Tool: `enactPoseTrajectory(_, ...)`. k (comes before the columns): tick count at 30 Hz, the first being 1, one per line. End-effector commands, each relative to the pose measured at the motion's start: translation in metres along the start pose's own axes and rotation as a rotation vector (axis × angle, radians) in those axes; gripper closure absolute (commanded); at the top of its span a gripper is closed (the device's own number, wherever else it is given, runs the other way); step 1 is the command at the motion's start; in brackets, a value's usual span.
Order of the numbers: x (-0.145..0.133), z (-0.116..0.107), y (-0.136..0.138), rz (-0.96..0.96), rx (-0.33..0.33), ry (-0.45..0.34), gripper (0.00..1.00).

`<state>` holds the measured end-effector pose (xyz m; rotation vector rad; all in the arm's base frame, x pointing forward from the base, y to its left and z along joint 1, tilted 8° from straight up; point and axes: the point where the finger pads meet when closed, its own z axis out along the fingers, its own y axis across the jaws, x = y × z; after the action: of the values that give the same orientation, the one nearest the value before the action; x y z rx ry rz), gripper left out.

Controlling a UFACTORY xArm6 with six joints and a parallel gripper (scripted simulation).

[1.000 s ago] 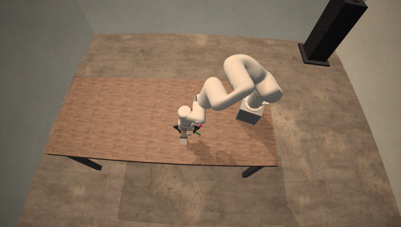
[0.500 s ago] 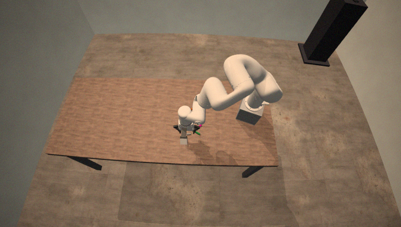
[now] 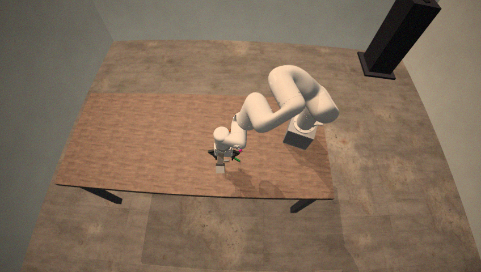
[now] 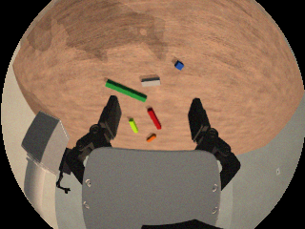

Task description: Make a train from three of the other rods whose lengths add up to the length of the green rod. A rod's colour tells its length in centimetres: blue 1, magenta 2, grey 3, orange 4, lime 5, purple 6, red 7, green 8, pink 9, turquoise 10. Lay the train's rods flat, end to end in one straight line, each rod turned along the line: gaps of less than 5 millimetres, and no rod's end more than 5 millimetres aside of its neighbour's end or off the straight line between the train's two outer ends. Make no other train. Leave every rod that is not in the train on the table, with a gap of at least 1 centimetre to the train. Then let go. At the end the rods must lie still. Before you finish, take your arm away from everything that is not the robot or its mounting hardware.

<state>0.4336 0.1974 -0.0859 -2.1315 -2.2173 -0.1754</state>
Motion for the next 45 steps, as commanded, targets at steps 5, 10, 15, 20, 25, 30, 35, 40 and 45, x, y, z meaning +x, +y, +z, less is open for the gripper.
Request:
enactPoseTrajectory(5, 0.001, -0.001, 0.002, 0.0, -0.003, 0.001, 0.0)
enactPoseTrajectory(10, 0.001, -0.001, 0.002, 0.0, -0.003, 0.001, 0.0)
enactPoseTrajectory(15, 0.001, -0.001, 0.002, -0.001, -0.003, 0.001, 0.0)
enactPoseTrajectory(20, -0.002, -0.001, 0.002, -0.025, -0.003, 0.001, 0.0)
enactPoseTrajectory(25, -0.005, -0.001, 0.003, -0.067, -0.003, 0.001, 0.0)
enactPoseTrajectory(30, -0.016, -0.001, 0.005, -0.199, -0.003, 0.0, 0.0)
enactPoseTrajectory(35, -0.03, -0.001, 0.007, -0.359, -0.003, -0.001, 0.0)
enactPoseTrajectory(40, -0.04, -0.001, 0.009, -0.472, -0.002, -0.001, 0.0)
enactPoseTrajectory(45, -0.053, -0.001, 0.01, -0.619, -0.002, -0.002, 0.0)
